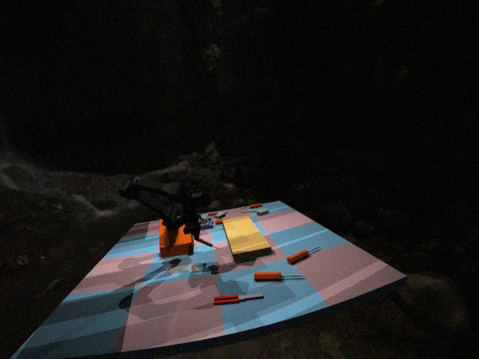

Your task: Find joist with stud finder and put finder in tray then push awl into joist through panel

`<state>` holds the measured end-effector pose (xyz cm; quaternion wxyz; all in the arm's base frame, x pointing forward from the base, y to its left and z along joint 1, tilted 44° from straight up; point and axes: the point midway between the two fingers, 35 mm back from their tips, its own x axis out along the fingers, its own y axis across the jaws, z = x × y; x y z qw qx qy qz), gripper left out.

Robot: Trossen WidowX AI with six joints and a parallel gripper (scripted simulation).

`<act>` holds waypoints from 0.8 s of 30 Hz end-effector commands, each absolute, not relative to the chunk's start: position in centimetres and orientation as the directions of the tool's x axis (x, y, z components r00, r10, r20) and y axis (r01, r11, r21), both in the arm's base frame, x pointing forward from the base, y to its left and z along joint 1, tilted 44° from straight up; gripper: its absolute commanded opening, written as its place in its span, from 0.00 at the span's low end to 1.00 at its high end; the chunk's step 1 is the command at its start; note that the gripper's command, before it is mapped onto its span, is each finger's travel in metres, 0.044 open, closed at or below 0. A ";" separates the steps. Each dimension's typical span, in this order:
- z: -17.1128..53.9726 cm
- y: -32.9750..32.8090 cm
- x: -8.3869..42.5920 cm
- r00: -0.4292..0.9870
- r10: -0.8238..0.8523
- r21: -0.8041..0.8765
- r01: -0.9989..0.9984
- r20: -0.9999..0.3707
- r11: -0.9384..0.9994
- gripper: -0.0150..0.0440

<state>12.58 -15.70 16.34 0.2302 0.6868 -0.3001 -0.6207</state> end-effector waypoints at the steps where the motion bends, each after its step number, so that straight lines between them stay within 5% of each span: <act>1: 16.3 -15.5 13.0 0.096 -0.682 0.681 -0.050 -0.725 -0.731 0.25; 24: 16.0 -14.7 16.4 0.398 -0.573 0.693 0.505 -0.716 -0.515 0.25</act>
